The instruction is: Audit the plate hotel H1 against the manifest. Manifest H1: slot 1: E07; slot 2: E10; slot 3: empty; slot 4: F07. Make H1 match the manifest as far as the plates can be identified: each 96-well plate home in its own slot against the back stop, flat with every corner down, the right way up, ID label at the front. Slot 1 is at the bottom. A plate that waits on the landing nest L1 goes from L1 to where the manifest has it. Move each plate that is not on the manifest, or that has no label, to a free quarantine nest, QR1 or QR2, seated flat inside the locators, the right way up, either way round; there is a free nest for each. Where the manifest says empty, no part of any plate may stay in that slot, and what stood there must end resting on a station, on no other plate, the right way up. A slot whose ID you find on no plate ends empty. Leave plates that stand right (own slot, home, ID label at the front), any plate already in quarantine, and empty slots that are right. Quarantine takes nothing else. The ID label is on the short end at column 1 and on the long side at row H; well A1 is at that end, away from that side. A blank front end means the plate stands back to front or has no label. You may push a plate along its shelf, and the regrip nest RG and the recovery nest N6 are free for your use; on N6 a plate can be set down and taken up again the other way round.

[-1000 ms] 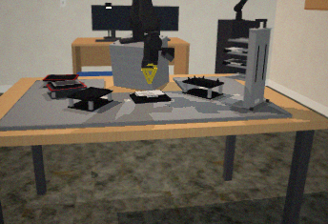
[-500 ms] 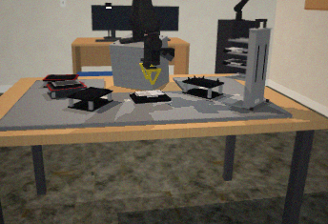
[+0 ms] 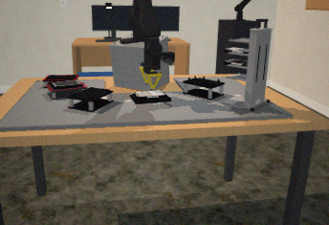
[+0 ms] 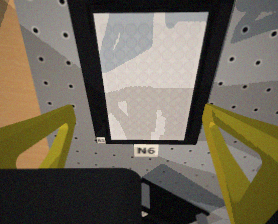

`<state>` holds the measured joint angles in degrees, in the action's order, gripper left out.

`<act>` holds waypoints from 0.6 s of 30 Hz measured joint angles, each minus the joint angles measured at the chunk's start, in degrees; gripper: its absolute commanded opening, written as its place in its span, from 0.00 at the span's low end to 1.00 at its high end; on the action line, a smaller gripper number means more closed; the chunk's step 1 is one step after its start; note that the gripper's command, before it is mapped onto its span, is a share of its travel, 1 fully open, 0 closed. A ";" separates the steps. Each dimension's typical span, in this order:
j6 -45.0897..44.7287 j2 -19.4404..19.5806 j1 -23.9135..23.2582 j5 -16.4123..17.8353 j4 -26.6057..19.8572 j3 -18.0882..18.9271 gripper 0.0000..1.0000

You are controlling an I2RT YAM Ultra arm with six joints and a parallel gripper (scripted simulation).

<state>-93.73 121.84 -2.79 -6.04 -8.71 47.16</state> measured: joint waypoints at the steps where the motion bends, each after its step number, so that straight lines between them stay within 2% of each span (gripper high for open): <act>1: -0.04 0.31 0.00 0.00 0.24 0.00 1.00; 6: -0.17 0.85 -0.07 0.00 1.03 0.33 1.00; 18: -0.46 4.83 -0.37 0.00 4.02 1.07 1.00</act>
<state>-94.19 126.67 -3.16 -6.04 -4.69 48.23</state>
